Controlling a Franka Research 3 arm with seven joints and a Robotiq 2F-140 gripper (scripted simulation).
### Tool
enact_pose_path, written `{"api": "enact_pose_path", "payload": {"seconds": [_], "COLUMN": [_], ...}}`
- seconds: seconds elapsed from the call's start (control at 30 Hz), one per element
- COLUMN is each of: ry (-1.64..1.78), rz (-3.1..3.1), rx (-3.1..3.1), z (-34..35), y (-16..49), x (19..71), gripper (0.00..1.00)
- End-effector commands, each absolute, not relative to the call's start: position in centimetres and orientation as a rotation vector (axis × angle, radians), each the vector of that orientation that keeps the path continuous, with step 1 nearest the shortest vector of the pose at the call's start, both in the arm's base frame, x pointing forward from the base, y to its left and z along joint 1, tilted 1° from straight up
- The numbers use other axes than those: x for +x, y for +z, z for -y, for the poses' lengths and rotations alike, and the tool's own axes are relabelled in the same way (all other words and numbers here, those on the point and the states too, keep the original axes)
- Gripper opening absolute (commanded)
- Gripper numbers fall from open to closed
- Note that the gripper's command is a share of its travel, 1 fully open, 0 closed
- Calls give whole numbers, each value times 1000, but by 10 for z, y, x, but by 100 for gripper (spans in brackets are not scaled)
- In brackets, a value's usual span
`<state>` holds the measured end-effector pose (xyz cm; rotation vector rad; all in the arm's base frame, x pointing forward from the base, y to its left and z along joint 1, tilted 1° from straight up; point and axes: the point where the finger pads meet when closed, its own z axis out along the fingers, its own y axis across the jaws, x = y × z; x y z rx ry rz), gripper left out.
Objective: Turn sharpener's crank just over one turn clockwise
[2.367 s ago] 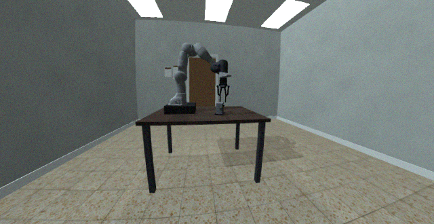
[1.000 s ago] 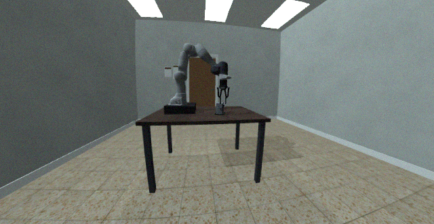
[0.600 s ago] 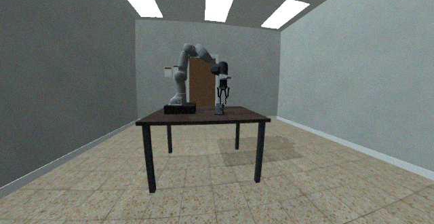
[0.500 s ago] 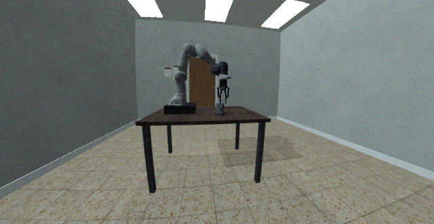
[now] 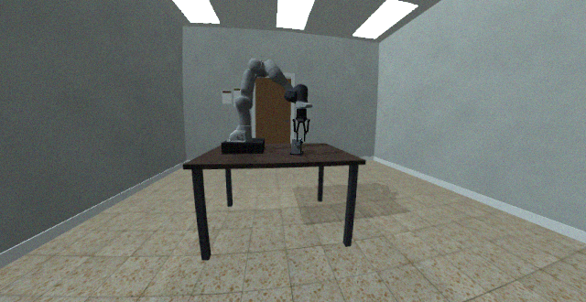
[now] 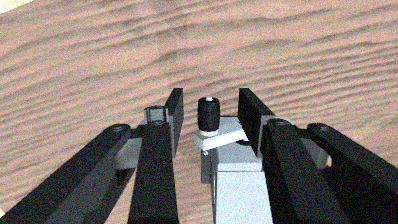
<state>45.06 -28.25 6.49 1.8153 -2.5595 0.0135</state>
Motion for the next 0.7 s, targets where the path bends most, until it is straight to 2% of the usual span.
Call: {"api": "enact_pose_path", "payload": {"seconds": [0.0,0.67], "ry": [18,18], "rz": [2556,2556], "rx": [1824,1825], "z": [283,283], "y": [60,39], "x": [452,452], "gripper": [39,39]}}
